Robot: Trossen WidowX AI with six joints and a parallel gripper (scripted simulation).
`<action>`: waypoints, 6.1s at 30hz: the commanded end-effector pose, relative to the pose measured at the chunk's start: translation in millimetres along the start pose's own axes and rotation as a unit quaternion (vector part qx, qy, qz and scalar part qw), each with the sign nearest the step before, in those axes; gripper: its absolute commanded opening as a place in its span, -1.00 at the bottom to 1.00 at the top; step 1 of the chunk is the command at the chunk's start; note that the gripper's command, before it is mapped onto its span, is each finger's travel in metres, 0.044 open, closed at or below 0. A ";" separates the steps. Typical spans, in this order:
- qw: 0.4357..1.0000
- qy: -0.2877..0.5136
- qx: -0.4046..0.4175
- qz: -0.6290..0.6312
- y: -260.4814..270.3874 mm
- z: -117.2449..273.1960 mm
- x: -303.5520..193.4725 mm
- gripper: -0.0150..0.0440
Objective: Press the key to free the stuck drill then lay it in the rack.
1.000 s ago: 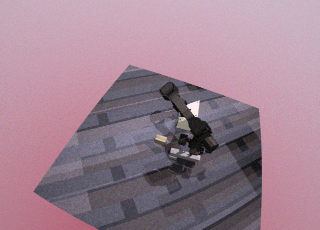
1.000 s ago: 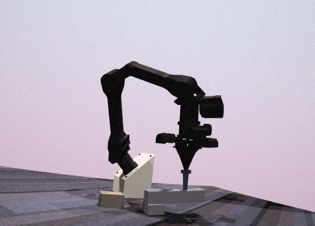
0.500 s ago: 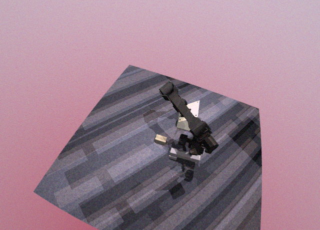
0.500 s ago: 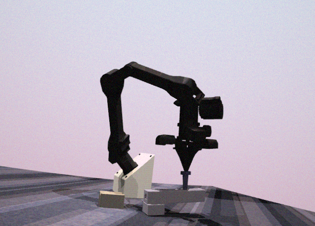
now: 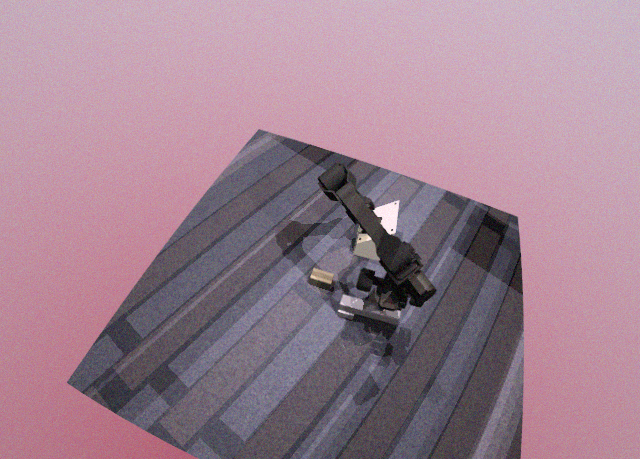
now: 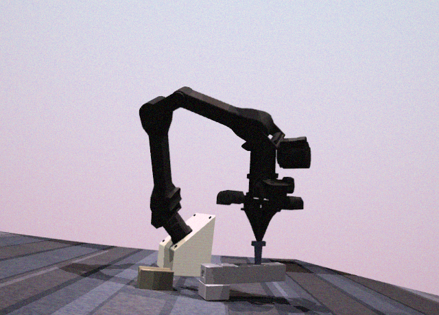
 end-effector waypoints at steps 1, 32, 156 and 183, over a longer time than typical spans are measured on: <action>1.000 0.023 -0.006 0.002 -1.8 -19.9 -4.5 -0.49; 0.931 0.004 0.019 0.365 -62.6 6.3 6.4 1.00; 0.705 0.025 0.009 0.708 -168.3 -101.5 -28.1 -0.49; 0.704 0.028 0.013 0.710 -185.4 -103.8 -31.0 0.31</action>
Point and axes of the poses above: the point midway between the two fingers, 35 mm back from their tips, its own z axis back along the fingers, its own y axis across the jaws, x = y × z, the point moved 5 cm from there along z, back along the fingers, and after that the axes turned 9 degrees about z, right-handed, at the moved point
